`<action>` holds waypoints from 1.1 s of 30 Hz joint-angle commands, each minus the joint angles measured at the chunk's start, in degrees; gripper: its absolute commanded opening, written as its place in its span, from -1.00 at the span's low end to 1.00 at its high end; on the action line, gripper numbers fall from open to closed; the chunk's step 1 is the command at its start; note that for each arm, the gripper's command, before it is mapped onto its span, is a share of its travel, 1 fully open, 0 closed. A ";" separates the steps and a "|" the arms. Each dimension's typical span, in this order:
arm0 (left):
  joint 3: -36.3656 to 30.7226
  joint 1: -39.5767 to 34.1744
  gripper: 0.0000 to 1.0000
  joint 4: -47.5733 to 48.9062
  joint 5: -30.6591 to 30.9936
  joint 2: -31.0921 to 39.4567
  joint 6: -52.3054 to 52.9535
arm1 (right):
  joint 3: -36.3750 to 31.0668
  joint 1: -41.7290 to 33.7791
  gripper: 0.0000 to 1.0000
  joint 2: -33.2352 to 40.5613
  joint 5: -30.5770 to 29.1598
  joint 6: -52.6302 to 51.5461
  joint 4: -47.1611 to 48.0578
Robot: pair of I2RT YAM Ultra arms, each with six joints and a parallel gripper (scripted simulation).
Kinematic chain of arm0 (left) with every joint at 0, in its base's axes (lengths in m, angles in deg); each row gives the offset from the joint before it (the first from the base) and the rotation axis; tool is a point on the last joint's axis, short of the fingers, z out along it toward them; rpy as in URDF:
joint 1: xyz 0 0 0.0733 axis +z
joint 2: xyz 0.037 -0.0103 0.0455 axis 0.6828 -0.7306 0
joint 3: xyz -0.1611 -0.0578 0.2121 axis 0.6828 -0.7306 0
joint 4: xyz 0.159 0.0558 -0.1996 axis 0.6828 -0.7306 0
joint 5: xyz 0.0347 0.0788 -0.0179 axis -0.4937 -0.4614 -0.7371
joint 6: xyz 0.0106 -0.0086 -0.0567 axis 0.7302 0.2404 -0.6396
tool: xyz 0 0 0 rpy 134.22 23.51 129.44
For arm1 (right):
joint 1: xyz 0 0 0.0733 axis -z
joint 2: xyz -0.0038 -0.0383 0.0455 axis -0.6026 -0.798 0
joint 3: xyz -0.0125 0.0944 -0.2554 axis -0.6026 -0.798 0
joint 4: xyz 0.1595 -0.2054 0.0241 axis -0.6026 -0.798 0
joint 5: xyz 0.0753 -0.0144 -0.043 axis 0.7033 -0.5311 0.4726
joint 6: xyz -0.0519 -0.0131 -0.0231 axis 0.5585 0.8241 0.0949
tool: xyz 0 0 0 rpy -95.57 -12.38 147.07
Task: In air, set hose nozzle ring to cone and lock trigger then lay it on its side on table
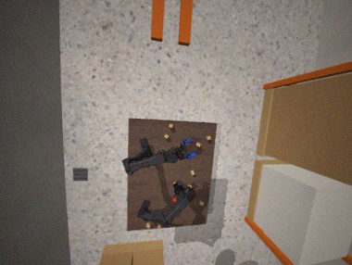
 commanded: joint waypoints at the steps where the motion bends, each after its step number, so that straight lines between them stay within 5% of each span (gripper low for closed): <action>1: 1.11 0.04 1.00 0.04 0.30 0.48 -0.50 | -0.05 -0.83 -0.29 1.89 -0.73 -0.33 0.07; 33: 1.11 0.04 1.00 0.04 0.30 0.48 -0.50 | -4.79 -0.85 -0.29 0.93 -1.33 -0.46 5.57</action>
